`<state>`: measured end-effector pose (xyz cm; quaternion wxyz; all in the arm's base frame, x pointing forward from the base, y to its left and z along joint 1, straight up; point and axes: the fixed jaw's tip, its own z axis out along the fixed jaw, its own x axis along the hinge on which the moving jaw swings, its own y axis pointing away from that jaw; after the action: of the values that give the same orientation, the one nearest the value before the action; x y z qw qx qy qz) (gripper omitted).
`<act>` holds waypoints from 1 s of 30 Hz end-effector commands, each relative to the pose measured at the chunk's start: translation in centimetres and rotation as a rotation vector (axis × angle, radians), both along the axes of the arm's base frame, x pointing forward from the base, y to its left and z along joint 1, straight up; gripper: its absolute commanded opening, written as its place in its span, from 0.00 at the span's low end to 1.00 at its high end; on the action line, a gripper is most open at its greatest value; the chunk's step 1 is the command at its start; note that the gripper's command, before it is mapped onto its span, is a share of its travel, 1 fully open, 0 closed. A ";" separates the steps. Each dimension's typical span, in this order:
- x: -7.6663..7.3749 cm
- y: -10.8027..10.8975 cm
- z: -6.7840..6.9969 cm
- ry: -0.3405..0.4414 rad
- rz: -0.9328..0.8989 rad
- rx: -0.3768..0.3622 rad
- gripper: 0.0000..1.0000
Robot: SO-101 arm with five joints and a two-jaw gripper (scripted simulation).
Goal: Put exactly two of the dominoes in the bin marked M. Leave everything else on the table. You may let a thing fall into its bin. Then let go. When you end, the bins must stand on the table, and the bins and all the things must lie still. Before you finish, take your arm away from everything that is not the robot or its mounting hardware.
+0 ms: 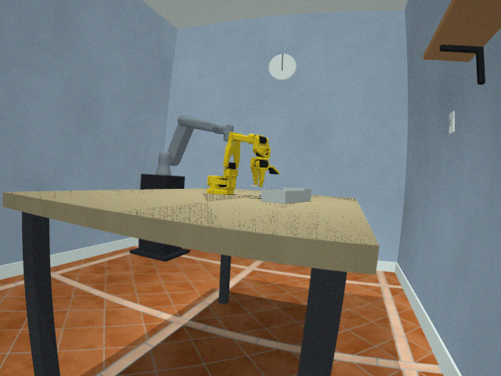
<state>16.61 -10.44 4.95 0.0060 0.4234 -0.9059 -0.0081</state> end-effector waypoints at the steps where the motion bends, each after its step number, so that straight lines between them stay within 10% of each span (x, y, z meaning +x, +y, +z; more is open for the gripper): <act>1: 0.8 -0.6 1.0 -0.038 -0.068 -0.022 0.00; 30: 2.7 -1.5 2.0 -0.062 -0.367 -0.031 0.00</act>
<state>18.71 -11.47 5.97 0.0009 0.2712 -0.9625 0.0001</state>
